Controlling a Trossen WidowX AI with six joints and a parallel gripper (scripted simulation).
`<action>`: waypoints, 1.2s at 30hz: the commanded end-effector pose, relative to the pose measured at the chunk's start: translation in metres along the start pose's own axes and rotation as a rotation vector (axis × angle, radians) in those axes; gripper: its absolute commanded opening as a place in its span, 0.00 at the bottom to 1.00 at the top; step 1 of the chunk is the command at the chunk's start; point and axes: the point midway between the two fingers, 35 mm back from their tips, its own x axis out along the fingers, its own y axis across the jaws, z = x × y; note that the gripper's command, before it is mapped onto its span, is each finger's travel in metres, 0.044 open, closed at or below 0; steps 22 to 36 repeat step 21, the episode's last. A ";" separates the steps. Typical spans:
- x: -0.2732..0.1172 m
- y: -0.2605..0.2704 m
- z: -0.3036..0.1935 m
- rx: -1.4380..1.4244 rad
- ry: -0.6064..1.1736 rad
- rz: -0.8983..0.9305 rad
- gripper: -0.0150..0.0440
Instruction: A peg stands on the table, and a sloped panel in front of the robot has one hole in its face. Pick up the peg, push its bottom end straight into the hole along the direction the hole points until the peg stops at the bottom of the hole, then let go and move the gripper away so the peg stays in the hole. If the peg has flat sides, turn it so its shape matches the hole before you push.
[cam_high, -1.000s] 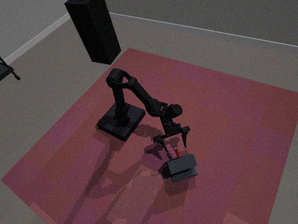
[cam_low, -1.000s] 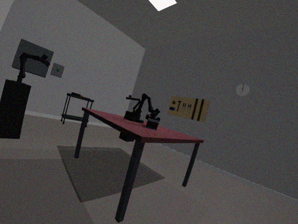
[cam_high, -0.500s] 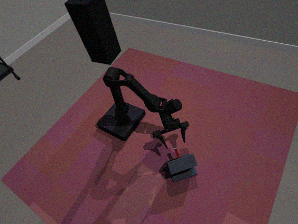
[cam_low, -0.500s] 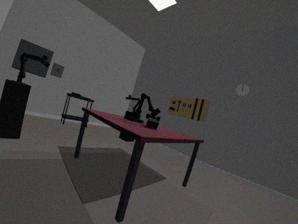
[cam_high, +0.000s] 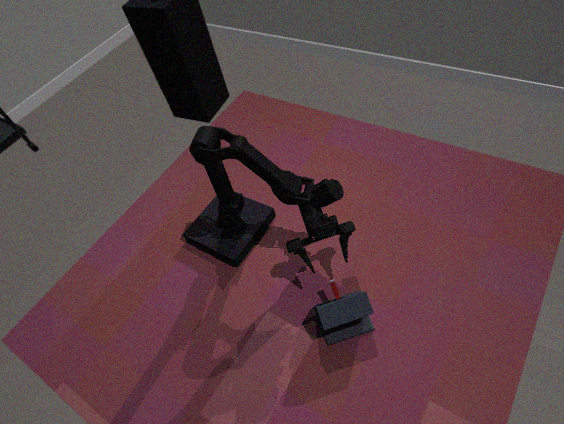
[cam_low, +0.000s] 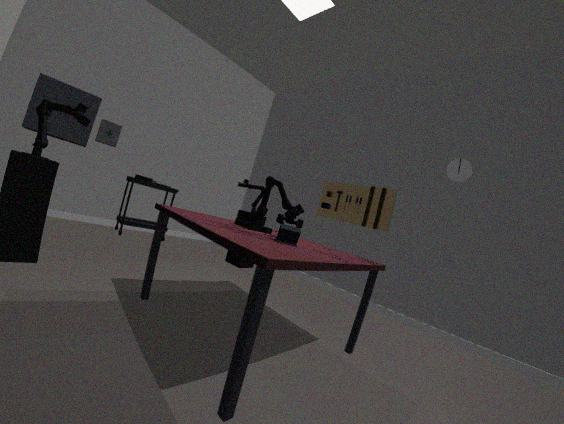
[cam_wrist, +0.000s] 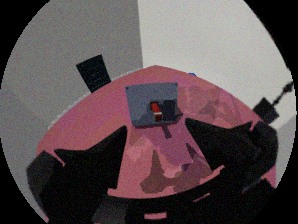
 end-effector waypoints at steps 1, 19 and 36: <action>-0.006 0.000 0.001 0.007 -0.005 0.000 1.00; -0.028 0.001 0.000 0.005 -0.010 0.003 1.00; -0.031 0.001 0.001 0.005 -0.010 0.003 1.00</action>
